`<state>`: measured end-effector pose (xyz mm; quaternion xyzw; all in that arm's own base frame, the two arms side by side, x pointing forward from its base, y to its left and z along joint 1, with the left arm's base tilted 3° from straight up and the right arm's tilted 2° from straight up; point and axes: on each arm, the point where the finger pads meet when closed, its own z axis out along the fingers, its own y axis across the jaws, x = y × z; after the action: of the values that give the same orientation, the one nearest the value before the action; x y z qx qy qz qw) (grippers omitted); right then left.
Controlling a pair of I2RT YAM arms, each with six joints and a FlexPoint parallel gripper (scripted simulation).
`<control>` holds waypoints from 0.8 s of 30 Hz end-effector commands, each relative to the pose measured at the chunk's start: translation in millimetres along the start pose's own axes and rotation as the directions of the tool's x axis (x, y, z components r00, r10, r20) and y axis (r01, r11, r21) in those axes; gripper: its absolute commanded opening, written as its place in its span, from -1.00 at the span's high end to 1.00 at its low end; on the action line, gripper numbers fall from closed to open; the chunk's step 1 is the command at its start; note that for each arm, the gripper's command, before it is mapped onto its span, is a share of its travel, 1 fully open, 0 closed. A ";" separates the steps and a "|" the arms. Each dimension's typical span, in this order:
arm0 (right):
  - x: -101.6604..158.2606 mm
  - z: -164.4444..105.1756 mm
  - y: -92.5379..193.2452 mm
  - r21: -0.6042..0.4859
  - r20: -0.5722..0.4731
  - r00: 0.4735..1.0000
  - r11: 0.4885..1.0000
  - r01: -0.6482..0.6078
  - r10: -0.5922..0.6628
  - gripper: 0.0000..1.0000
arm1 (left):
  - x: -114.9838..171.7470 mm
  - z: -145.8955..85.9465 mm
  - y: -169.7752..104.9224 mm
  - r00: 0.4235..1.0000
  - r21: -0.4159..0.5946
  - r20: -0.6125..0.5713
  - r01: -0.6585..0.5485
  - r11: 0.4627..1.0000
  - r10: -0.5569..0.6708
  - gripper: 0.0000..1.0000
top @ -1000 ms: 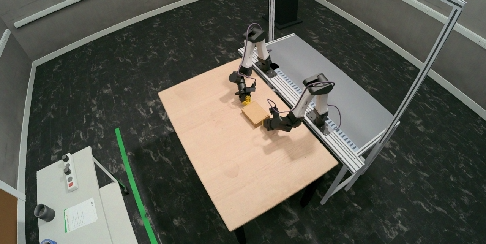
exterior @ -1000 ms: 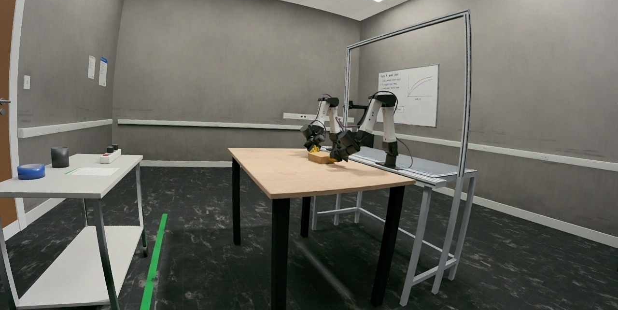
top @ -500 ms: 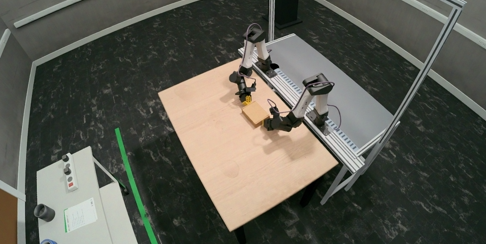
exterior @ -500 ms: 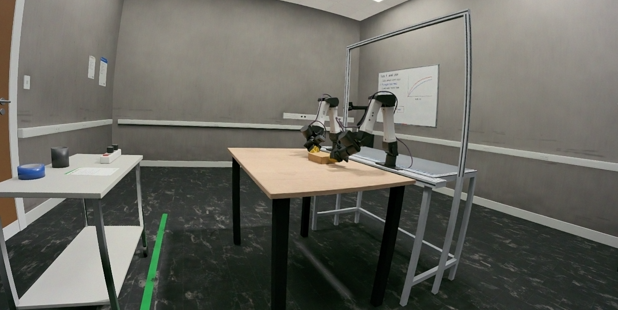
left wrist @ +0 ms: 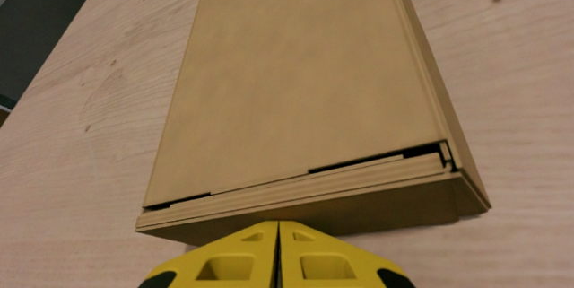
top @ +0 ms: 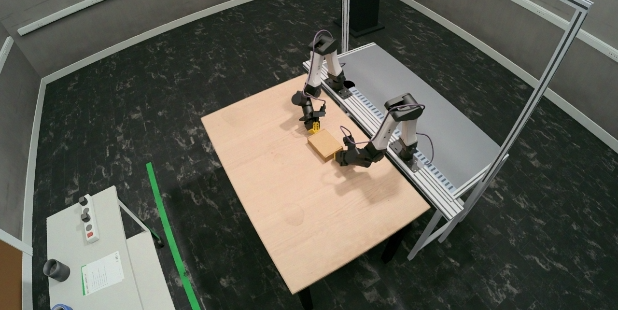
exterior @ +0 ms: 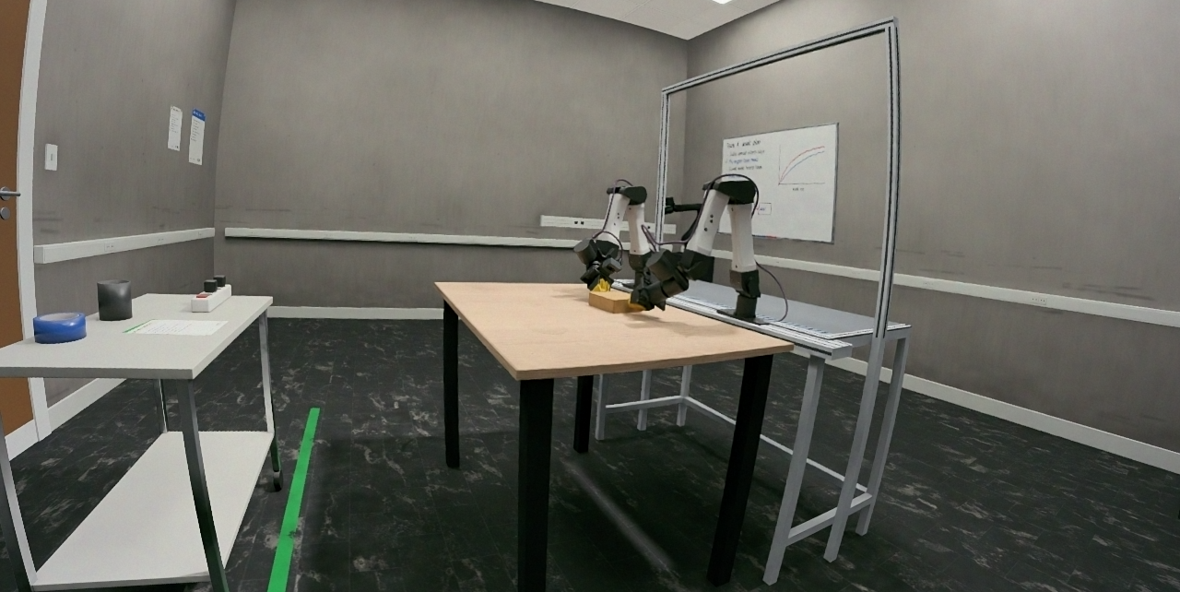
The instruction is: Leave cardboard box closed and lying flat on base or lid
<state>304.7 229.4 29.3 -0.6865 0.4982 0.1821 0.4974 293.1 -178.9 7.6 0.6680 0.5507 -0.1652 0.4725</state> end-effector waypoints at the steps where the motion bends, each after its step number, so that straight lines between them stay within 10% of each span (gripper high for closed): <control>1: -14.4 3.8 3.1 -0.007 0.050 0.998 1.000 0.024 -0.024 1.00 | -10.4 7.4 -3.5 0.999 0.014 0.045 -0.022 1.000 0.022 1.00; 24: -10.1 6.5 6.5 -0.014 0.047 0.999 1.000 0.016 -0.015 1.00 | -11.2 8.3 0.8 0.998 0.005 0.049 -0.033 0.999 0.033 1.00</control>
<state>304.1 229.5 28.2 -0.6866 0.4977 0.1810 0.4981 292.7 -178.8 6.3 0.6679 0.5499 -0.1637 0.4740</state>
